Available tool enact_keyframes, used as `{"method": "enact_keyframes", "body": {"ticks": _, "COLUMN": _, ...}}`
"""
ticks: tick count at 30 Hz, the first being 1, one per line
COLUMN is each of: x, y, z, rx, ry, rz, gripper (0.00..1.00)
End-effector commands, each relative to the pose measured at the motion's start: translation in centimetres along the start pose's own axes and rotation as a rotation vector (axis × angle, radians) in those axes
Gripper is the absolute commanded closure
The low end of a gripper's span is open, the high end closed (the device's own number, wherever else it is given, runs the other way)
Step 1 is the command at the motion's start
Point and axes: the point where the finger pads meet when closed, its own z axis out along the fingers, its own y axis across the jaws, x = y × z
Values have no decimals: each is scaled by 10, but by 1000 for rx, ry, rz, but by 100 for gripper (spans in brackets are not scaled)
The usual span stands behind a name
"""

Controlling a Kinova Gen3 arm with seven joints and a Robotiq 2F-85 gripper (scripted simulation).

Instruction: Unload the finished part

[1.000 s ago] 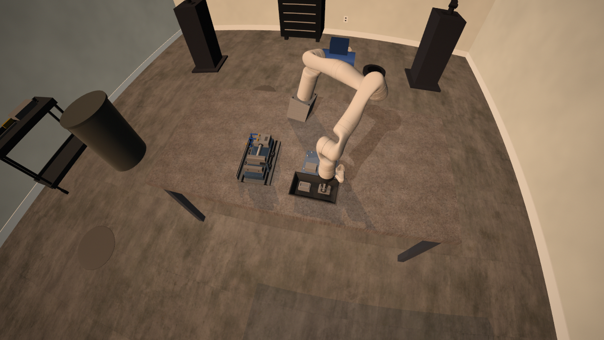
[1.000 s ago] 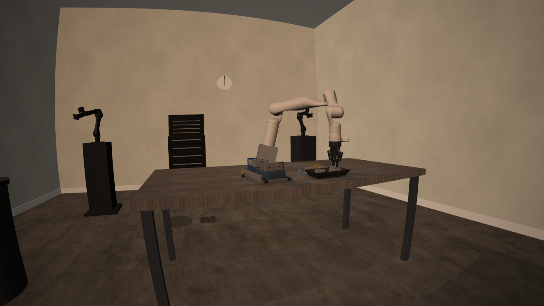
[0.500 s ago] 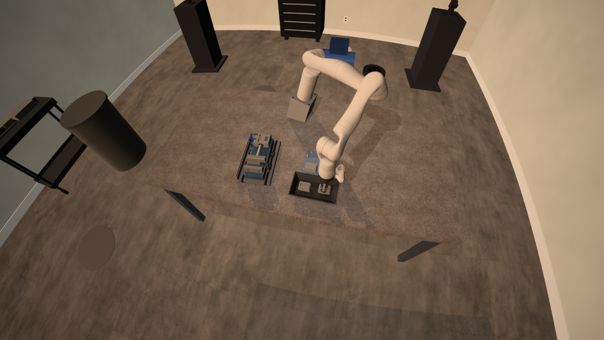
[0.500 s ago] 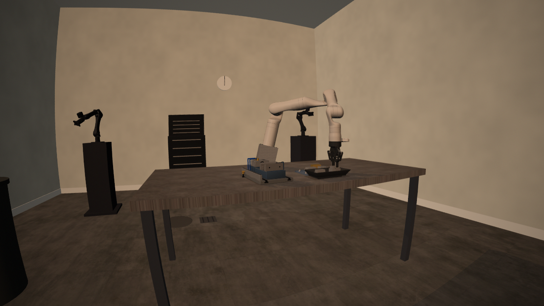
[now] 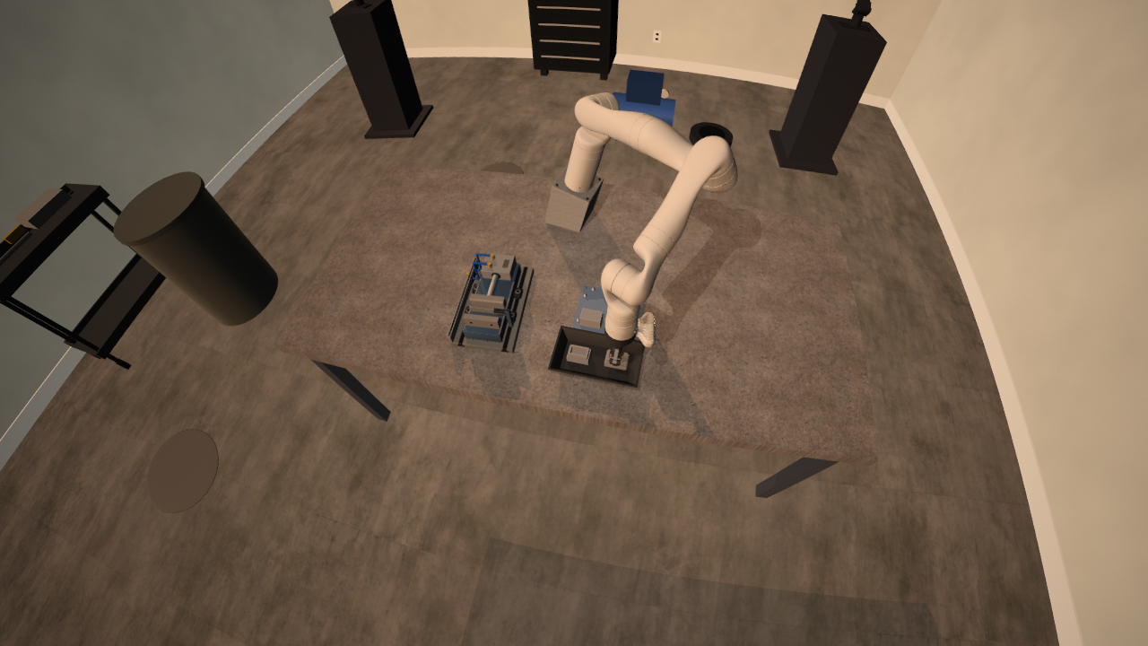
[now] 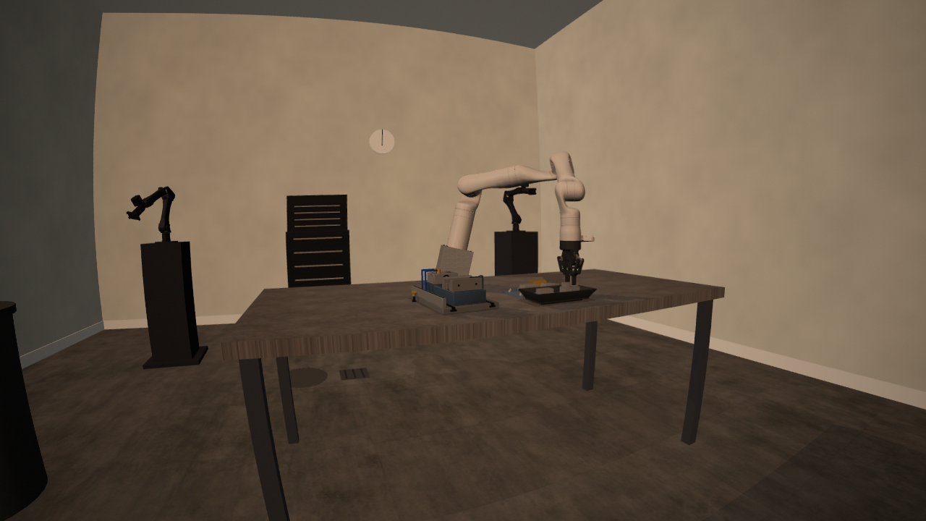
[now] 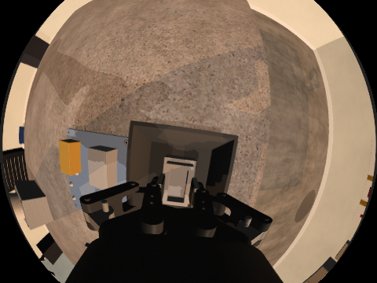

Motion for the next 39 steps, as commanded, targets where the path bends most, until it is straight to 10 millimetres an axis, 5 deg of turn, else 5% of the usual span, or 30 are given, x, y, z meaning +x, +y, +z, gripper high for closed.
{"method": "enact_keyframes", "body": {"ticks": 1, "x": 0, "y": 1, "z": -1, "rx": -2, "ry": 1, "rz": 0, "gripper": 100}}
{"method": "enact_keyframes", "body": {"ticks": 39, "x": 0, "y": 1, "z": 11, "rx": -2, "ry": 1, "rz": 0, "gripper": 100}}
